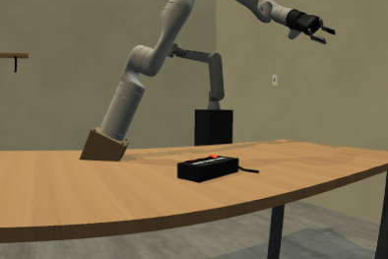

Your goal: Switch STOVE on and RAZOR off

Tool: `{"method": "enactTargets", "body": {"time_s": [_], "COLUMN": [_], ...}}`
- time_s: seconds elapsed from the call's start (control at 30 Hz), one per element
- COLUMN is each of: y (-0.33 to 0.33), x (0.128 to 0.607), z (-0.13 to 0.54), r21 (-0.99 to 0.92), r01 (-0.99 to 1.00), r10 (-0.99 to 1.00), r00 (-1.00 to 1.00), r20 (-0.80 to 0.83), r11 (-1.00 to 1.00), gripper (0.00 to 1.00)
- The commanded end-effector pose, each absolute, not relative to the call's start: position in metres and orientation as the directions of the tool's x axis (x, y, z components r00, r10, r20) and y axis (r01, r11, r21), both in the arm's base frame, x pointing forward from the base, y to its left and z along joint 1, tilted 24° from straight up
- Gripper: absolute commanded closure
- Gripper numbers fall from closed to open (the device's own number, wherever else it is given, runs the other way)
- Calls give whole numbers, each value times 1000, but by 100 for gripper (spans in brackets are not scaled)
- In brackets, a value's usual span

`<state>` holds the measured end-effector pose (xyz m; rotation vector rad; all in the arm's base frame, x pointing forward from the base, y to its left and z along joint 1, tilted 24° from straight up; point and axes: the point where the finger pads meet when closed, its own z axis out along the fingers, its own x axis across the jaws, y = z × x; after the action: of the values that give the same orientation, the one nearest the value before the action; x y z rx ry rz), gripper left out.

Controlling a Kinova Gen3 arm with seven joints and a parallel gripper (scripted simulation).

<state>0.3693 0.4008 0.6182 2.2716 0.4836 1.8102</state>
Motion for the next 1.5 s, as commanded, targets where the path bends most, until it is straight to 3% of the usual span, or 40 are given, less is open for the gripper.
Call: {"method": "enactTargets", "body": {"time_s": [0.0, 0.23, 0.7, 1.23, 1.47], "y": [355, 268, 156, 70, 64], "x": [394, 432, 450, 399, 379], "z": [612, 562, 455, 285, 254], "r21": [259, 85, -152, -357, -377], "r01": [141, 81, -64, -313, -361], "r10": [290, 113, -154, -422, -453], "r00": [277, 462, 693, 860, 871], "r20": [916, 880, 704, 285, 191], "r11": [-955, -993, -986, -880, -853], "gripper": [0, 0, 0, 0, 0]}}
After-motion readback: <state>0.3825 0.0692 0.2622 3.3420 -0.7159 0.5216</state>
